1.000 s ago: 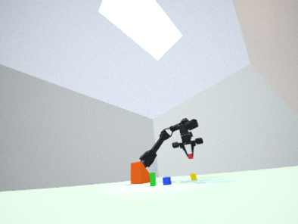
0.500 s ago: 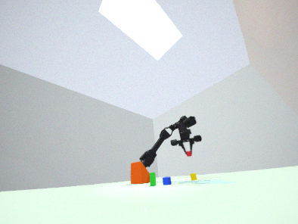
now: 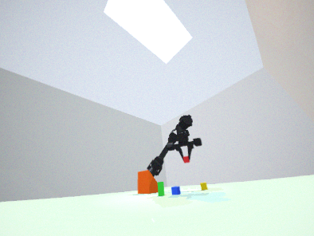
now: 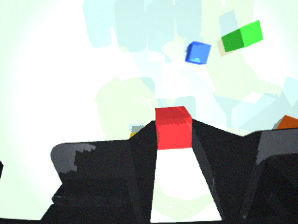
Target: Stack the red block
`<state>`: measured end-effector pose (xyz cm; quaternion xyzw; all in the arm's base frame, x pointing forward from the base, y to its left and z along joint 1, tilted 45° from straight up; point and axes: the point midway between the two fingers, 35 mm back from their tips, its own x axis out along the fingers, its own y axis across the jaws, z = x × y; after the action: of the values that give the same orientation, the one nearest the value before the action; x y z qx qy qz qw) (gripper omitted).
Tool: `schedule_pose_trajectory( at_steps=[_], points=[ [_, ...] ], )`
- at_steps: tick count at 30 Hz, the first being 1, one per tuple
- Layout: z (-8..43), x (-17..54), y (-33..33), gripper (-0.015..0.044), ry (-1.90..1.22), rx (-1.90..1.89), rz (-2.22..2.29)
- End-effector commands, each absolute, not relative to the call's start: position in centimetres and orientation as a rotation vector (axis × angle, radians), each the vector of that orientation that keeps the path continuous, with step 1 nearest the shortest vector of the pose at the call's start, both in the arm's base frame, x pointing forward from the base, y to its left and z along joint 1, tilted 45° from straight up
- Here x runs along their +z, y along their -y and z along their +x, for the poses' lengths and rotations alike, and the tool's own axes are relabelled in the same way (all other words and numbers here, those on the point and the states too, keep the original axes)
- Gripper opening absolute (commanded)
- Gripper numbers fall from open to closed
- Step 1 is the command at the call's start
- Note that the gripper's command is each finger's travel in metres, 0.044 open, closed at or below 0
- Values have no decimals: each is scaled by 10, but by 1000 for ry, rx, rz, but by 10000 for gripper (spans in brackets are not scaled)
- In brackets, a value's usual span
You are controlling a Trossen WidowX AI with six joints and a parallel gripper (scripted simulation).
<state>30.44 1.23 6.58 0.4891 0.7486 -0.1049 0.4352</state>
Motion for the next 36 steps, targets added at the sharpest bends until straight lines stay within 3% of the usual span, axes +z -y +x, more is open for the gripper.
schedule_pose_trajectory(
  at_steps=[1, 17, 36],
  points=[
    [297, 42, 13, 0, -1873, -266, 1216],
    [255, -26, 84, 0, -1898, -215, 1232],
    [240, -55, 63, 0, -1899, -210, 1233]
  ],
)
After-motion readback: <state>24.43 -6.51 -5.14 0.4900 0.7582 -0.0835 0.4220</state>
